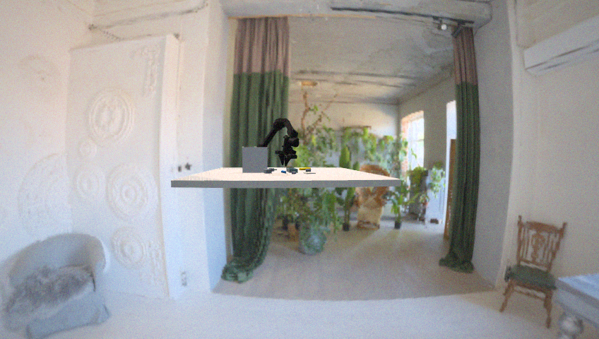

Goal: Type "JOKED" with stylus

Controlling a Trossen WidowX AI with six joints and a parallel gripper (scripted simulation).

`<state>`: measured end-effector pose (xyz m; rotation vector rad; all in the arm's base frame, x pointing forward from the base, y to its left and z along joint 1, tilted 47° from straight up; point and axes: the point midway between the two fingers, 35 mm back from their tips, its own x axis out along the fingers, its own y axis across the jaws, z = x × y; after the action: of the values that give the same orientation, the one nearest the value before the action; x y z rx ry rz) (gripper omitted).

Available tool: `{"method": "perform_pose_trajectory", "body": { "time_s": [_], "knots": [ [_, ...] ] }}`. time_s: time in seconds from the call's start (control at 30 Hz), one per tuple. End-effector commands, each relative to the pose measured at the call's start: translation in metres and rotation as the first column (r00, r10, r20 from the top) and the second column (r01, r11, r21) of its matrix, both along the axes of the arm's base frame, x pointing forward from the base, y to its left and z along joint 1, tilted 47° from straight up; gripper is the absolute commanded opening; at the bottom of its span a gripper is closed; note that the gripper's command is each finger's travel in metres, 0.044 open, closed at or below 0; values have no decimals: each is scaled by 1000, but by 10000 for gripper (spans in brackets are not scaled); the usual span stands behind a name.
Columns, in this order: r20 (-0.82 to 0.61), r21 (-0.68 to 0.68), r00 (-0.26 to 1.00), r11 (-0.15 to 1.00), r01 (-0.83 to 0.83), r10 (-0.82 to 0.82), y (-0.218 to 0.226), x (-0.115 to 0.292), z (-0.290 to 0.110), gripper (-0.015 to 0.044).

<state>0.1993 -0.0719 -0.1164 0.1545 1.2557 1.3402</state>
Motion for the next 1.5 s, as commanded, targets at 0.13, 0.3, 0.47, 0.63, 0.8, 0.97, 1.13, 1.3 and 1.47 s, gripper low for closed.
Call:
{"method": "perform_pose_trajectory", "body": {
  "time_s": [0.13,0.3,0.47,0.63,0.8,0.97,1.13,1.3,1.47],
  "knots": [
    [-289,-575,685,693,434,-669,7,-4,11,150],
    [-247,-699,475,495,517,-845,9,-4,14,150],
    [-181,-783,219,275,558,-959,11,-5,17,150],
    [-97,-829,-60,47,557,-993,13,-6,20,150],
    [-29,-850,-345,-159,503,-938,15,-7,24,150],
    [-18,-852,-398,-195,486,-917,16,-7,25,150],
    [-18,-852,-398,-195,486,-917,16,-7,25,150],
    [-18,-852,-398,-195,486,-917,16,-7,25,150],
    [-18,-852,-398,-195,486,-917,17,-8,23,150]
  ]
}}
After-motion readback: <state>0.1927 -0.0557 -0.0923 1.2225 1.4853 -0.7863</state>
